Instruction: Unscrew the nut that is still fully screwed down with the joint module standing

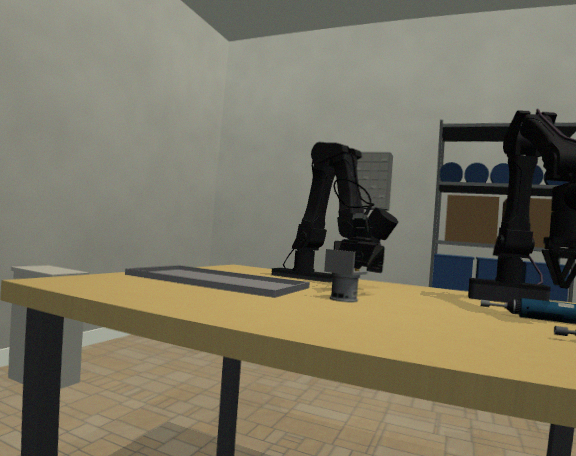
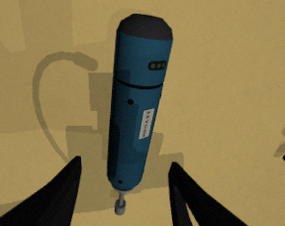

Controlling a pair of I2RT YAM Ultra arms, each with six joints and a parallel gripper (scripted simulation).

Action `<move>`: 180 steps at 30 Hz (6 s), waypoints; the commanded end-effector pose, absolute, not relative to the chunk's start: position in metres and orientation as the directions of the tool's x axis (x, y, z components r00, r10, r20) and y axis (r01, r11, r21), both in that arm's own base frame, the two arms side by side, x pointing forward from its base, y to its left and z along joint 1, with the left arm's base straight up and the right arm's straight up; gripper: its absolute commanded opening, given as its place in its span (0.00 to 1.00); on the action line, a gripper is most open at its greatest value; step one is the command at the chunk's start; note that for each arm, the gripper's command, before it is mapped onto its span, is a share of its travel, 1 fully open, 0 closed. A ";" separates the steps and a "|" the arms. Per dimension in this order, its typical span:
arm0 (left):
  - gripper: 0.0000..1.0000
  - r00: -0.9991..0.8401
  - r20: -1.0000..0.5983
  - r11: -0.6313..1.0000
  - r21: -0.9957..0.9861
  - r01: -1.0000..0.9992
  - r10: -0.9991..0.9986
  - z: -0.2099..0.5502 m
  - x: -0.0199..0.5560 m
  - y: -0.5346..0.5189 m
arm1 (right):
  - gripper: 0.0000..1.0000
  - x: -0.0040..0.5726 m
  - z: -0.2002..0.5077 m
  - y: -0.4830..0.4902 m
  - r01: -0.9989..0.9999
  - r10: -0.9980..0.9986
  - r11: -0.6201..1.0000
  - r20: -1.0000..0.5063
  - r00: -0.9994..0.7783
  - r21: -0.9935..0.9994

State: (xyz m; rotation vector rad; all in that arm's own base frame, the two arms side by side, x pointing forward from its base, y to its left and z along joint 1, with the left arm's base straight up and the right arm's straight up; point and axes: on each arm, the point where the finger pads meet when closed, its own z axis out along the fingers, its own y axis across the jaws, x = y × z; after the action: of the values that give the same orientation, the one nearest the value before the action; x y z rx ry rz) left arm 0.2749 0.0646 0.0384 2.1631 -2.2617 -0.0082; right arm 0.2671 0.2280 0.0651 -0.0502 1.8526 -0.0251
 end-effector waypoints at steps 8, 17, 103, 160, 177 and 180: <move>0.65 -0.044 -0.001 0.044 -0.022 -0.999 -0.999 0.052 0.284 0.064 | 0.86 0.266 0.053 0.227 -0.015 -0.024 1.000 -0.967 -0.254 -0.021; 0.65 -0.044 -0.001 0.044 -0.022 -0.999 -0.999 0.052 0.284 0.064 | 0.86 0.267 0.038 0.229 -0.015 -0.017 1.000 -0.968 -0.251 -0.014; 0.65 -0.044 -0.001 0.044 -0.022 -0.999 -0.999 0.052 0.284 0.064 | 0.86 0.313 0.020 0.234 -0.018 0.005 1.000 -0.969 -0.248 0.009; 0.65 -0.044 -0.001 0.044 -0.022 -0.999 -0.999 0.052 0.284 0.064 | 0.86 0.332 0.010 0.237 -0.023 -0.009 1.000 -0.965 -0.261 -0.004; 0.65 -0.044 -0.001 0.044 -0.022 -0.999 -0.999 0.052 0.284 0.064 | 0.86 0.331 0.010 0.238 -0.025 -0.011 1.000 -0.965 -0.263 -0.005; 0.65 -0.044 -0.001 0.044 -0.022 -0.999 -0.999 0.052 0.284 0.064 | 0.86 0.331 0.009 0.238 -0.025 -0.011 1.000 -0.965 -0.263 -0.005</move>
State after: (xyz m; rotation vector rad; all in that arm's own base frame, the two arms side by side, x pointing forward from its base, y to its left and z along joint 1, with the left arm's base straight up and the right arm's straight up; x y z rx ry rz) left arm 0.2749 0.0646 0.0384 2.1631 -2.2617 -0.0082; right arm 0.3264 0.2342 0.0145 -0.0200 1.8284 0.0215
